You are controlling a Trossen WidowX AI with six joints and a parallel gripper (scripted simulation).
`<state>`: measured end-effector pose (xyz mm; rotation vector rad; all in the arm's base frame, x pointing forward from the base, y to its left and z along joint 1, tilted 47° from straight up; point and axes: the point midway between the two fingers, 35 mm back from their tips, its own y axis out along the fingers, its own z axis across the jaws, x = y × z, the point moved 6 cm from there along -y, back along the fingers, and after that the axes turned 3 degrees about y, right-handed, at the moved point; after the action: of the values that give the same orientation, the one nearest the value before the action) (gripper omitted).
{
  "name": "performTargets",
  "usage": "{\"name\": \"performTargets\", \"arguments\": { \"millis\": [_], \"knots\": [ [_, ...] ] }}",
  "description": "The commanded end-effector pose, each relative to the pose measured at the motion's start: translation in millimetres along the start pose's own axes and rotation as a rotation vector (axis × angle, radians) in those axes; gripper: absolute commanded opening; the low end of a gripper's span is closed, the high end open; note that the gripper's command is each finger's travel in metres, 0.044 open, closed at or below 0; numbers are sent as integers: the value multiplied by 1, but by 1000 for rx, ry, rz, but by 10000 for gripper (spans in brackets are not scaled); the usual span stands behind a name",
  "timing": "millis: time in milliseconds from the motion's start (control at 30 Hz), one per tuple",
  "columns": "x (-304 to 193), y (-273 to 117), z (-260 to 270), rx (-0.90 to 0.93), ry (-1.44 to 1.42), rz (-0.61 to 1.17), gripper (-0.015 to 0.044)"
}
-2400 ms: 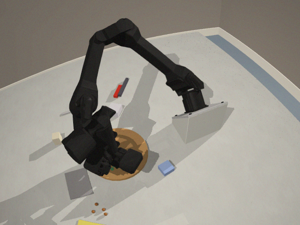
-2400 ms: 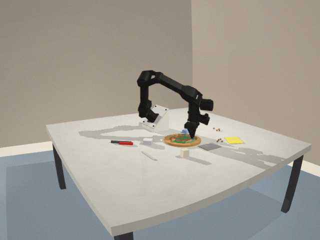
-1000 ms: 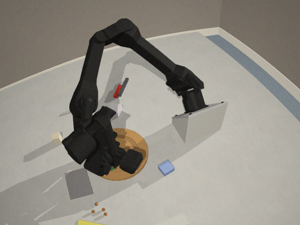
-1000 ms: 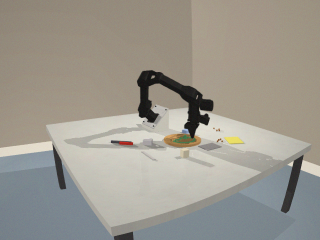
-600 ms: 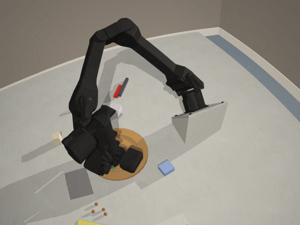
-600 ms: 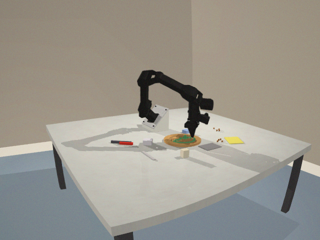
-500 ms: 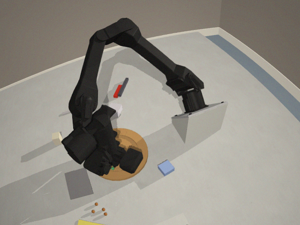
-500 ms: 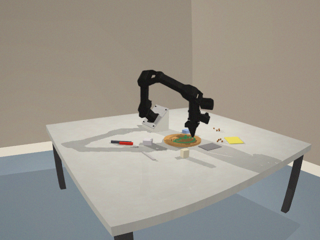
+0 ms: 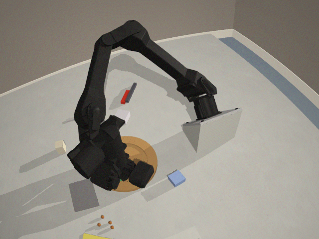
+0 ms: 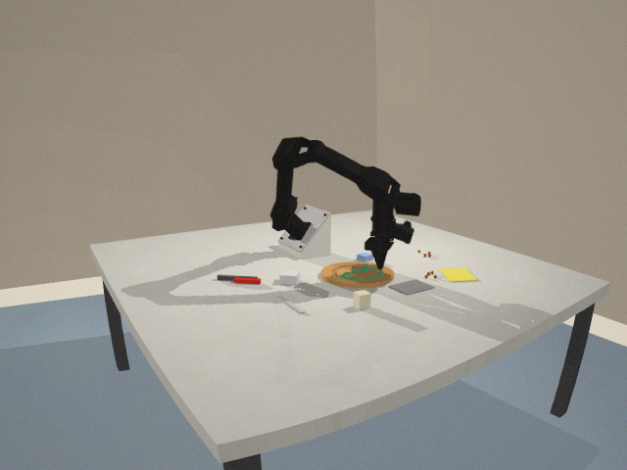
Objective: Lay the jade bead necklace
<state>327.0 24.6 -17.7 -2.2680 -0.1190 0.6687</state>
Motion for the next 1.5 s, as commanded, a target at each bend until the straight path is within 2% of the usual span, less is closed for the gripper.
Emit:
{"name": "performTargets", "arguments": {
  "millis": [0,33,600,1333,1467],
  "knots": [
    [-1,5,1,2,-7,6,0],
    [-1,5,1,2,-7,6,0],
    [-1,0,0,1,-6,6,440],
    [-1,-3,0,3,-7,6,440],
    [-5,-19,-2,4,-105,5,335]
  ]
}}
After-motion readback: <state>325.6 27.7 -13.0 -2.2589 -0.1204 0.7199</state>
